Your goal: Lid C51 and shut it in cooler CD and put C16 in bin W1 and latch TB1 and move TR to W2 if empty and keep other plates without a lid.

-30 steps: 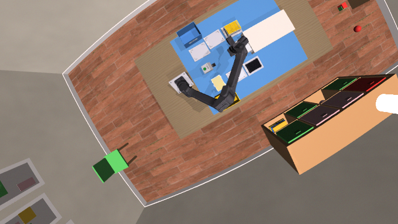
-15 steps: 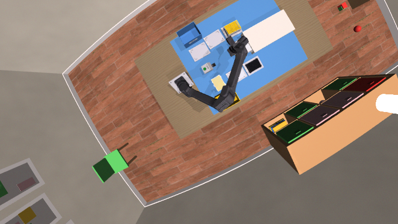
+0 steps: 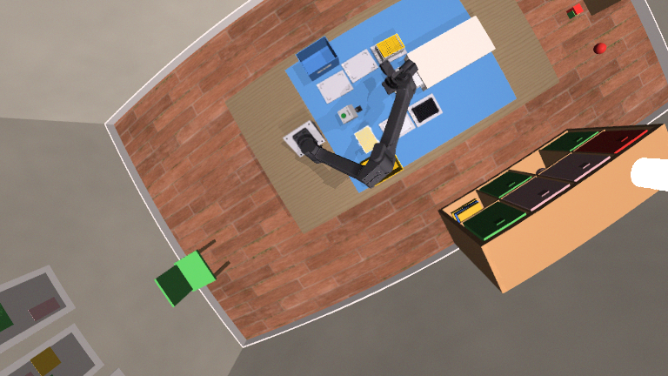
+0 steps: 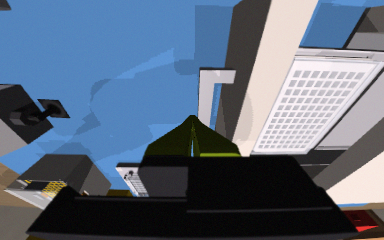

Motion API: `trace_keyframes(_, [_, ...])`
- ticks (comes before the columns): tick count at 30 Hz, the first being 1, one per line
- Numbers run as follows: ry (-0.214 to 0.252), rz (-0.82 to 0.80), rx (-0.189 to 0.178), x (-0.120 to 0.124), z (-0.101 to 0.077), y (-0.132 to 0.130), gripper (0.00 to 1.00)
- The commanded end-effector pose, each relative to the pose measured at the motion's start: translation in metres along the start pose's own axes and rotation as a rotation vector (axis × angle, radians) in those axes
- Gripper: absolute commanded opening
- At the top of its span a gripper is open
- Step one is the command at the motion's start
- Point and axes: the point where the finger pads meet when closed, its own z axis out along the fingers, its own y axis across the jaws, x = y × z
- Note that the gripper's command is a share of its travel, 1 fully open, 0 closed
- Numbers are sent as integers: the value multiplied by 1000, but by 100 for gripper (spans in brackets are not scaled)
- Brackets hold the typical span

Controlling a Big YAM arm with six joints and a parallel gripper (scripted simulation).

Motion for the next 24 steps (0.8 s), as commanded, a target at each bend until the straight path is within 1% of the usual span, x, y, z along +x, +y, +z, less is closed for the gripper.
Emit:
trace_keyframes(1, [-5,21,18,7,-3,-27,0])
trace_keyframes(20, [-4,22,19,8,-3,-47,0])
trace_keyframes(21, [-5,23,25,6,-4,-49,0])
trace_keyframes(22, [-4,19,18,7,-4,-49,0])
trace_keyframes(24, [-4,20,17,8,-3,-51,0])
